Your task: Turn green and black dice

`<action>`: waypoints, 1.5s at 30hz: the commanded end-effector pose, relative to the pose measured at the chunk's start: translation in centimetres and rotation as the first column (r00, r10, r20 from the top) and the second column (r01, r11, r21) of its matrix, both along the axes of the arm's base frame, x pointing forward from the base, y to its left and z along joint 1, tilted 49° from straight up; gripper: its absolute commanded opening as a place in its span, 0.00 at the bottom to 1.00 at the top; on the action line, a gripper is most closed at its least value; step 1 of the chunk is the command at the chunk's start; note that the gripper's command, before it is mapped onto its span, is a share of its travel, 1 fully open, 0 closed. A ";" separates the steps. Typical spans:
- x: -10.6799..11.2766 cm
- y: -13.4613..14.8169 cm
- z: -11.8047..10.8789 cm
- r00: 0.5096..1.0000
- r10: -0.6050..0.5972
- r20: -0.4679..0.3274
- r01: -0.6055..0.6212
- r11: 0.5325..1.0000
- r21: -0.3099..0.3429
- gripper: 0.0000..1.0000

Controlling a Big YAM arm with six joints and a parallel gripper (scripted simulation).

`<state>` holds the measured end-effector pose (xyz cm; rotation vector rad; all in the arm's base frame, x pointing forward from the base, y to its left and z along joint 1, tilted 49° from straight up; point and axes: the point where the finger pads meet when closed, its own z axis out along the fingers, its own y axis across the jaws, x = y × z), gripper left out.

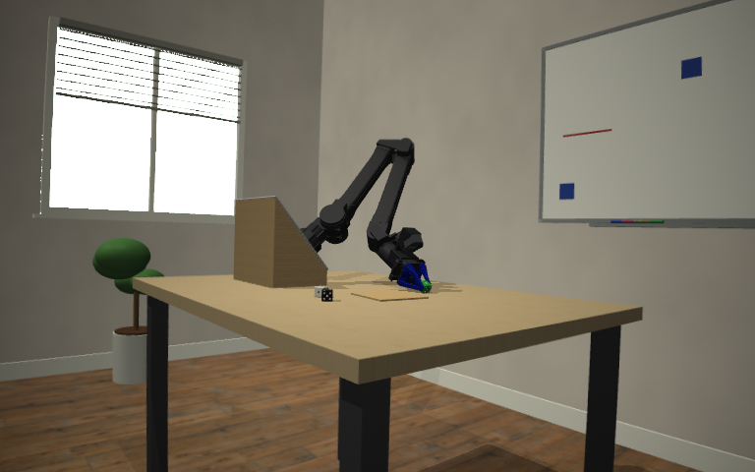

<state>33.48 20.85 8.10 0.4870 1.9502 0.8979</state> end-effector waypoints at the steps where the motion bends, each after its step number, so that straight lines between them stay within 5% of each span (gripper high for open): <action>1: 0.1 0.5 0.5 1.000 0.000 0.013 -0.001 1.000 0.022 0.28; 9: 0.1 0.5 0.5 1.000 0.001 0.013 -0.001 1.000 0.022 0.39; 45: 0.1 0.5 0.5 1.000 0.001 0.013 -0.001 1.000 0.022 0.39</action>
